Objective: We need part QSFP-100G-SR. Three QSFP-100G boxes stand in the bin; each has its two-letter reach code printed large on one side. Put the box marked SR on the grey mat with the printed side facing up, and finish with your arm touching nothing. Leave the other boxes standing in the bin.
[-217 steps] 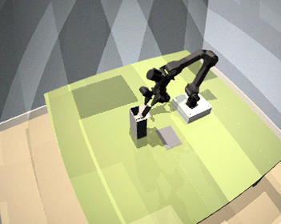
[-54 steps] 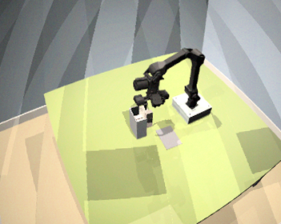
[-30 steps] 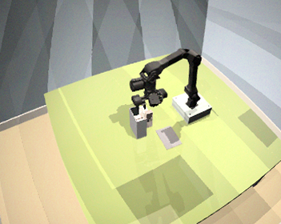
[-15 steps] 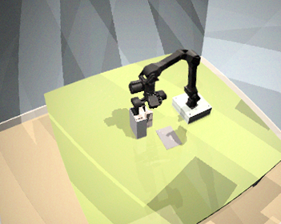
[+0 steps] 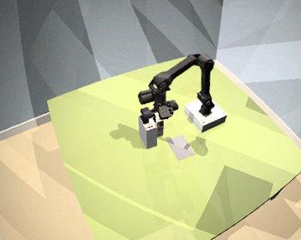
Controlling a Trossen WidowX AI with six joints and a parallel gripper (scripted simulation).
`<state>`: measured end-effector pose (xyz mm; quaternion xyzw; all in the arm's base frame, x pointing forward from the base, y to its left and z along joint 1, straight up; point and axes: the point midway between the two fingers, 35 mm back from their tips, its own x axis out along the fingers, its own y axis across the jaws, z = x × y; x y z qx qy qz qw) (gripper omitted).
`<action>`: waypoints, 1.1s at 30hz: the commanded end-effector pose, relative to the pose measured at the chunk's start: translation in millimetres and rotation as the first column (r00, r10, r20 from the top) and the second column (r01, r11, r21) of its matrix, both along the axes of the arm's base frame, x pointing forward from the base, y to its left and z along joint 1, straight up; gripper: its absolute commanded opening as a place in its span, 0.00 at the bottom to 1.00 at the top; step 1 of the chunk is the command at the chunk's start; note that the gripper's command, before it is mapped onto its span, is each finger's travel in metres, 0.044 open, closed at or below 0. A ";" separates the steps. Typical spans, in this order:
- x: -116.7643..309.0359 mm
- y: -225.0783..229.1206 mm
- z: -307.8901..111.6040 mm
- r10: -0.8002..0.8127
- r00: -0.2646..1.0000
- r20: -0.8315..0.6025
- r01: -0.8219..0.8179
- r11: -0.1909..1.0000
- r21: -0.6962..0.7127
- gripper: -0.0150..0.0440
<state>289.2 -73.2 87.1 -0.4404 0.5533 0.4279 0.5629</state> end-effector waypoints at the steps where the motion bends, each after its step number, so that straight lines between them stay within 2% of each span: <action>1: 0.0 0.0 0.0 0.000 1.000 0.000 0.000 1.000 0.000 0.64; 13: 0.0 0.0 0.0 0.000 1.000 0.000 0.000 1.000 0.000 0.51; 33: -0.6 0.3 11.7 0.000 1.000 -0.001 0.000 1.000 0.000 0.51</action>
